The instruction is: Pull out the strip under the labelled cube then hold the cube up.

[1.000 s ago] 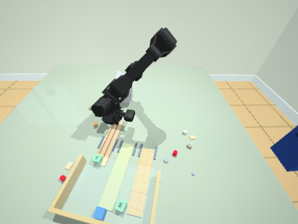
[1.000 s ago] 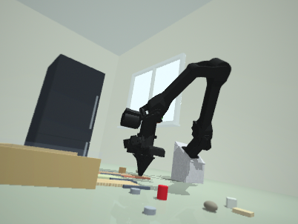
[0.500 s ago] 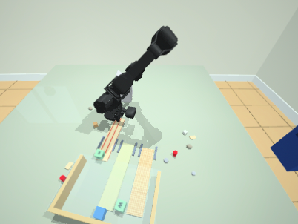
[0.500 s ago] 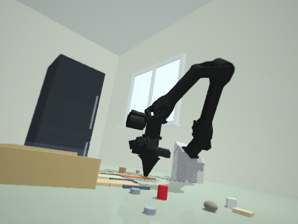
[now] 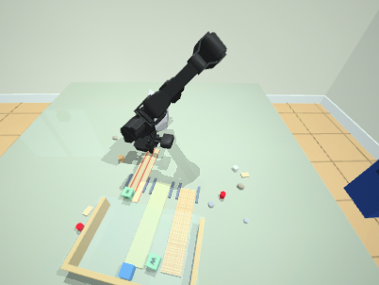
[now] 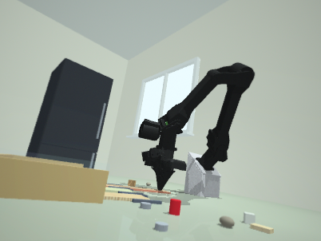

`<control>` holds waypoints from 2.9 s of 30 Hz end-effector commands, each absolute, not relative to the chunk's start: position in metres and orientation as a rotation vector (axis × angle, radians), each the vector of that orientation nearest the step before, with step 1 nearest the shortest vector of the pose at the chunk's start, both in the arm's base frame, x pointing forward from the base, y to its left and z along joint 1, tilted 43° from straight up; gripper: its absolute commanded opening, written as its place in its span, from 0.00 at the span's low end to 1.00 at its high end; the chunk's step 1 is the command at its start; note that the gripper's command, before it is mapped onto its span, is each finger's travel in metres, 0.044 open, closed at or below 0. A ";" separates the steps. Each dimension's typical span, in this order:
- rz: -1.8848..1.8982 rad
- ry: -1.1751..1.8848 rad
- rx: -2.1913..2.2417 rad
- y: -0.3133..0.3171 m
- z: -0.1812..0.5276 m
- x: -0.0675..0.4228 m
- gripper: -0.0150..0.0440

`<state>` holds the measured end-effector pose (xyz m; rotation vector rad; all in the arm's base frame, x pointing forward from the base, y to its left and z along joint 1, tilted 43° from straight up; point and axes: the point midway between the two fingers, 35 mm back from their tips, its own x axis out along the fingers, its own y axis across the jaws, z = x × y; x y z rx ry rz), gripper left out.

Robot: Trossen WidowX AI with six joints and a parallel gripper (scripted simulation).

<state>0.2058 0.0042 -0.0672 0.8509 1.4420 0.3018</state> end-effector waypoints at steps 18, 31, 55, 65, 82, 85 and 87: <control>0.312 1.463 0.847 0.009 -0.068 0.199 0.25; 0.308 1.463 0.845 -0.024 -0.037 0.201 0.25; 0.289 1.465 0.865 -0.058 -0.039 0.282 1.00; 0.290 1.463 0.864 -0.075 -0.039 0.319 1.00; 0.290 1.458 0.861 -0.105 -0.044 0.381 1.00; 0.290 1.458 0.860 -0.108 -0.046 0.388 1.00; 0.290 1.458 0.860 -0.108 -0.047 0.388 0.91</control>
